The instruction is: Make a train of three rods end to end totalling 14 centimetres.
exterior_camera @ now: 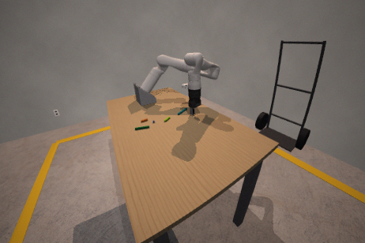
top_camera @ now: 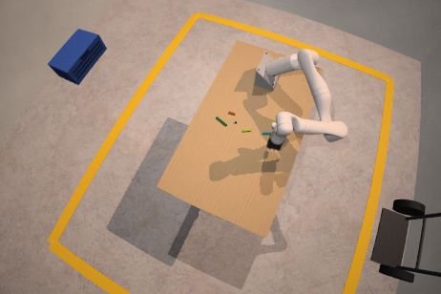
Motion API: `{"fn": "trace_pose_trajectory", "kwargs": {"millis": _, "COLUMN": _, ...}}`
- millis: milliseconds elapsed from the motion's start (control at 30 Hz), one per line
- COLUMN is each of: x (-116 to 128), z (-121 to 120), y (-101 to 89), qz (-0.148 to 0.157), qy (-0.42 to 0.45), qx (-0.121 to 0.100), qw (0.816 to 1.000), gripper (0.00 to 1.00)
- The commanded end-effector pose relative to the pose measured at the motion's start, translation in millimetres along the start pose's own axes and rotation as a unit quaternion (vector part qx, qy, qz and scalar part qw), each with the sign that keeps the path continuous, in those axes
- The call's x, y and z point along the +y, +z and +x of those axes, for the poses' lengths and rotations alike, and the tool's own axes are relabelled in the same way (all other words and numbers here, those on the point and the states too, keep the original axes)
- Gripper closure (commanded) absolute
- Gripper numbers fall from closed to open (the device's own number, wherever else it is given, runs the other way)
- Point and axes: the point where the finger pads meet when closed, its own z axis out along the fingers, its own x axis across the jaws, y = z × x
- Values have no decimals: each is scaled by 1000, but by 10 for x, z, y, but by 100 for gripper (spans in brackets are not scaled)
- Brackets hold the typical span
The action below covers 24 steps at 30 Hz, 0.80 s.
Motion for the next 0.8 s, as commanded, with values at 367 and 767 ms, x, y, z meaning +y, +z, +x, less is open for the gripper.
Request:
{"fn": "trace_pose_trajectory", "kwargs": {"millis": 367, "x": 5, "z": -1, "y": -8, "qz": -1, "qy": 0, "qx": 0, "qw": 1000, "gripper": 64}}
{"fn": "trace_pose_trajectory", "kwargs": {"millis": 767, "x": 5, "z": -1, "y": -8, "qz": -1, "qy": 0, "qx": 0, "qw": 1000, "gripper": 46}}
